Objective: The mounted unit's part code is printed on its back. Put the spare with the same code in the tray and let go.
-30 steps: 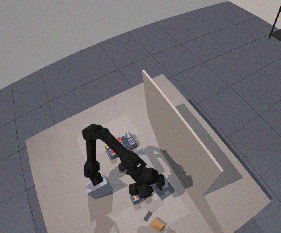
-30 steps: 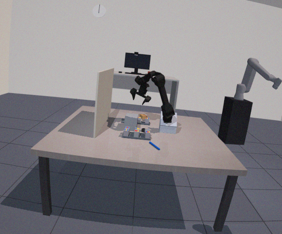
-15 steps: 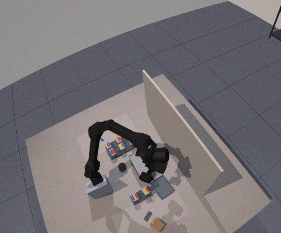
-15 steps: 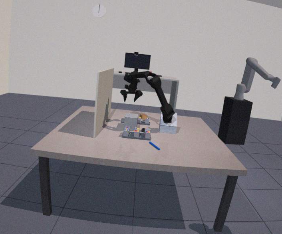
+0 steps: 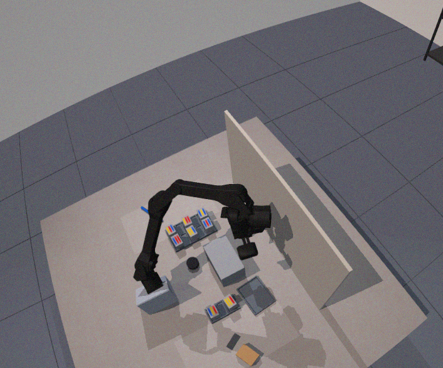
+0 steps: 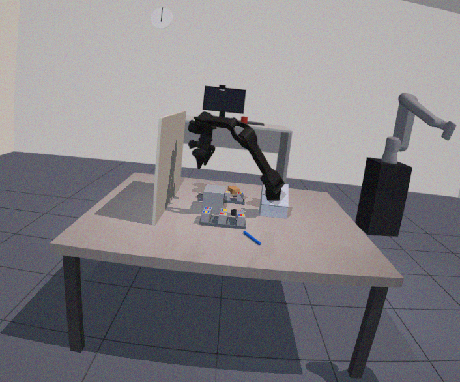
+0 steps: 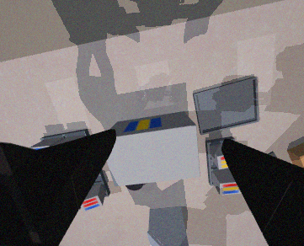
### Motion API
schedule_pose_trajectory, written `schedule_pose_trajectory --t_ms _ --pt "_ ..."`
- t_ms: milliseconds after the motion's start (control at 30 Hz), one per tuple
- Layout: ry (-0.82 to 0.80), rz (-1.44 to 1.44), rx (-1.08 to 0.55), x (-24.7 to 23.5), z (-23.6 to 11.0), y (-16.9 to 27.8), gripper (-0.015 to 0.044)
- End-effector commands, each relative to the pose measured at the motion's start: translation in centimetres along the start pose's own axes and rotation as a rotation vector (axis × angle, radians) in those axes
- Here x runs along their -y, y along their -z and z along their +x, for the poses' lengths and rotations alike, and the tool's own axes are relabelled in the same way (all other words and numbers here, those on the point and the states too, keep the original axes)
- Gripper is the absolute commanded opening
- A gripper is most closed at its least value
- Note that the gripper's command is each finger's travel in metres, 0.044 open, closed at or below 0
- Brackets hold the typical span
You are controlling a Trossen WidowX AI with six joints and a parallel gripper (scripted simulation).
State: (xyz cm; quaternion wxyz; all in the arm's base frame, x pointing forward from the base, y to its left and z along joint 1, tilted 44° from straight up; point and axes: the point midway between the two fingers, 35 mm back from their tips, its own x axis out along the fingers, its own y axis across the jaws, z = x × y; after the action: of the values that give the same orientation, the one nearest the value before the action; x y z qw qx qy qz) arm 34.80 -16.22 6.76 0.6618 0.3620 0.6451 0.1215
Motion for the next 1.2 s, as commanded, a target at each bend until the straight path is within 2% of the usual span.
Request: schedule_pose_trajectory --t_ms 0,733,967,1167 --pt "-0.053 -0.206 -0.037 -3.0 -0.3 -0.1 0.044" --pt "-0.052 -0.224 -0.037 -3.3 -0.3 -0.1 0.044" --pt "-0.04 -0.835 -0.028 -13.7 1.5 2.4 0.044" --pt "-0.068 -1.435 -0.012 -22.3 3.1 7.7 0.044"
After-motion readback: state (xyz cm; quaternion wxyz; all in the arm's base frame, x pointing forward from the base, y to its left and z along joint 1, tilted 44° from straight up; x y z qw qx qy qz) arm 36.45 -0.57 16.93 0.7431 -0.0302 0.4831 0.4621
